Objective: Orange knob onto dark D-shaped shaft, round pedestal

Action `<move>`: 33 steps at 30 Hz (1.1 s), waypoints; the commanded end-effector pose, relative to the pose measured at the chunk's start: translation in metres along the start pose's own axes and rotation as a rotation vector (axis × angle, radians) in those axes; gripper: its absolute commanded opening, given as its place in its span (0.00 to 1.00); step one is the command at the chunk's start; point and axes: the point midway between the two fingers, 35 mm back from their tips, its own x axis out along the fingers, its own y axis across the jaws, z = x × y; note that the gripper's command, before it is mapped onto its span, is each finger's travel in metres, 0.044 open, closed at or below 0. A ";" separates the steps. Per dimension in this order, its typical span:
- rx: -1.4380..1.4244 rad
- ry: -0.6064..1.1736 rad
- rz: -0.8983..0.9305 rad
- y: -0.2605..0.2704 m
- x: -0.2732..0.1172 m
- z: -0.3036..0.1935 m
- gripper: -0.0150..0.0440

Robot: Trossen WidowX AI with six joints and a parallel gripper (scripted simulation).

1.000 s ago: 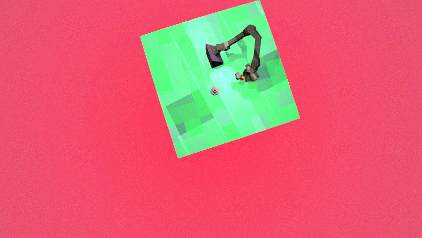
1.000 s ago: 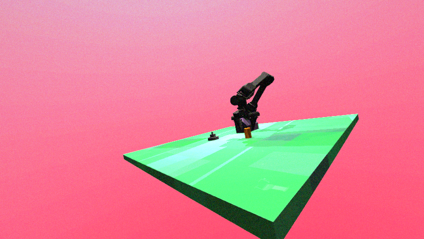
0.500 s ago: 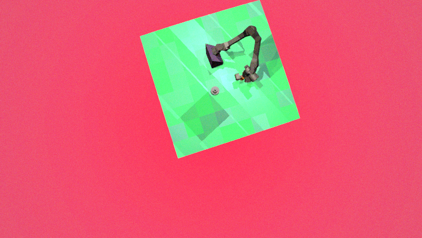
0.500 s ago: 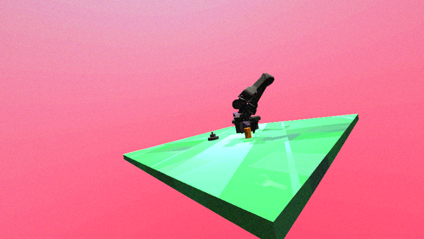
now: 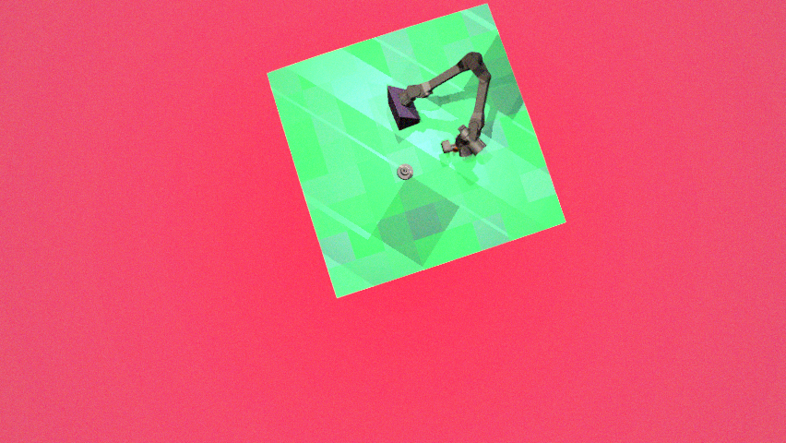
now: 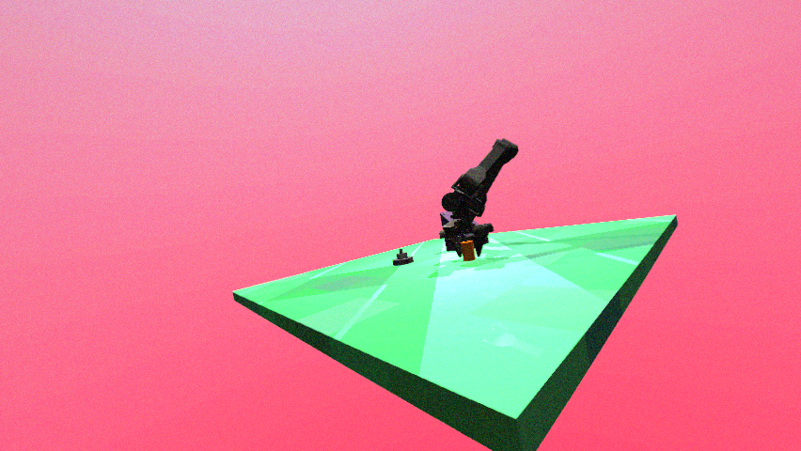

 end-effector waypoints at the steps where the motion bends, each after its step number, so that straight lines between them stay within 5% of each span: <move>1: 0.005 -0.001 -0.005 -0.001 0.001 0.000 0.69; 5: 0.005 -0.001 -0.005 -0.001 0.001 0.000 0.51; 10: 0.005 -0.001 -0.005 -0.001 0.001 0.000 0.45; 15: 0.004 -0.003 -0.011 -0.003 -0.014 0.004 0.25; 33: 0.006 -0.001 -0.013 -0.003 -0.133 -0.001 0.25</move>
